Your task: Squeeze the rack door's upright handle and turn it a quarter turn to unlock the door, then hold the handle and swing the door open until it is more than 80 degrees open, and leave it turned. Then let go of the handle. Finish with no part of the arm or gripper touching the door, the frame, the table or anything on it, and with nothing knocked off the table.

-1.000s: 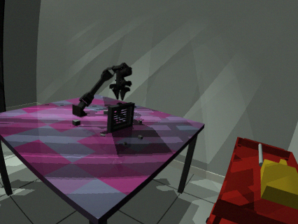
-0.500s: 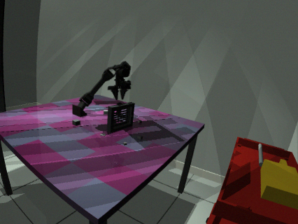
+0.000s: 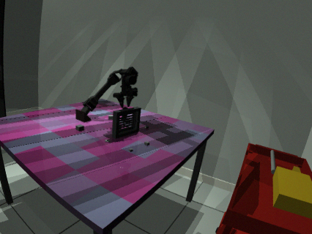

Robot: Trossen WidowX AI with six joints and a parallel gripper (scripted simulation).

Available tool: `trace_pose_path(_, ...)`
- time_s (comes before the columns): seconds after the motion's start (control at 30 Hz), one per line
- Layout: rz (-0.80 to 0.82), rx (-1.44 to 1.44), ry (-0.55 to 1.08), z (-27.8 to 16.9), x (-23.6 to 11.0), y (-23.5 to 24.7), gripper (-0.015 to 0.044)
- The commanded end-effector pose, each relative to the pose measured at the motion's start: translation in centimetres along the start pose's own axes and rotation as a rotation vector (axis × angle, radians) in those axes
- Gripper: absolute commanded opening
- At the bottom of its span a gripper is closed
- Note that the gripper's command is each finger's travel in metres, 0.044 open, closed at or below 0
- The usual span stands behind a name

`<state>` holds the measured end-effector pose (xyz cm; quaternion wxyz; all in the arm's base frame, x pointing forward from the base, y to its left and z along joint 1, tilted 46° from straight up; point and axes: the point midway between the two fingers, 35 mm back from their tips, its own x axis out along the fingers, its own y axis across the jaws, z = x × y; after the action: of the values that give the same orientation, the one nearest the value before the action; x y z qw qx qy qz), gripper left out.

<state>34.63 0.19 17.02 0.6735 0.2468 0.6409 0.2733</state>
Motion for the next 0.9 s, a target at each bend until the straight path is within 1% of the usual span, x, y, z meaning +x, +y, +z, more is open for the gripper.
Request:
trace_pose_path(0.0,0.012,0.017,0.024,0.0,1.0,-0.1,0.0288)
trace_pose_path(0.83,0.031,0.059,0.116,-0.3,4.8,0.0,0.0288)
trace_pose_path(0.87,0.031,0.059,0.116,-0.3,4.8,0.0,0.0262)
